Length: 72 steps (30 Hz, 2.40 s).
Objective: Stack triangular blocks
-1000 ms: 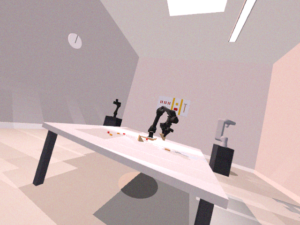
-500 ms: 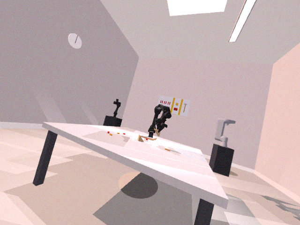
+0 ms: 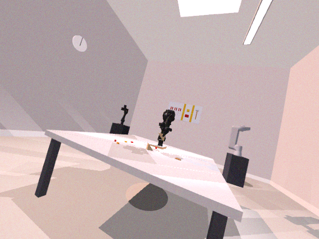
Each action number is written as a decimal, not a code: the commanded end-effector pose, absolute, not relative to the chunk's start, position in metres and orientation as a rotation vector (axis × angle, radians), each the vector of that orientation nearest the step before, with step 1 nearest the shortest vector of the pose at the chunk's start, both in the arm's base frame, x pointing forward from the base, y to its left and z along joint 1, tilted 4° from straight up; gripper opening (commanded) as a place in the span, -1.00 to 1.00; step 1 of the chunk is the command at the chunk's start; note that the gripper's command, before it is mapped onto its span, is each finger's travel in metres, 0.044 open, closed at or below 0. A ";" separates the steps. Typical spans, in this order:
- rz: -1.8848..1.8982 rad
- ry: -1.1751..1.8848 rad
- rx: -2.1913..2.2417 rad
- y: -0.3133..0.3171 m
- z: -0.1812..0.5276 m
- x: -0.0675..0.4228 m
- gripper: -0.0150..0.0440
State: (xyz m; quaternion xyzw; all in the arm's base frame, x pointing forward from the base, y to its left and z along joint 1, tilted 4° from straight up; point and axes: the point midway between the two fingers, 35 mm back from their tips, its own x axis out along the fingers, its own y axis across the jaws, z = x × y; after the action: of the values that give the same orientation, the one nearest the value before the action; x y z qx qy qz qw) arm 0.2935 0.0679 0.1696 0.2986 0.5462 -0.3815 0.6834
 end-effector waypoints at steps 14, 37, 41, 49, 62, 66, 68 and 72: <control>-0.861 1.226 0.655 0.031 0.153 0.283 -0.49; -0.863 1.223 0.653 -0.003 0.078 0.300 -0.49; -0.863 1.222 0.653 -0.004 0.078 0.301 -0.49; -0.866 1.226 0.652 -0.003 0.078 0.300 -0.49; -0.864 1.228 0.648 -0.003 0.077 0.300 -0.49; -0.864 1.229 0.647 -0.003 0.077 0.300 -0.49; -0.864 1.229 0.647 -0.004 0.076 0.300 -0.49; -0.864 1.229 0.647 -0.005 0.074 0.301 -0.49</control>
State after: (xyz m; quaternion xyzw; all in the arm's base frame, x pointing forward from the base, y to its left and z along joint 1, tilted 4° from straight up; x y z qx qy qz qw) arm 0.3015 -0.0040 0.0766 0.2912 0.5459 -0.3866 0.6839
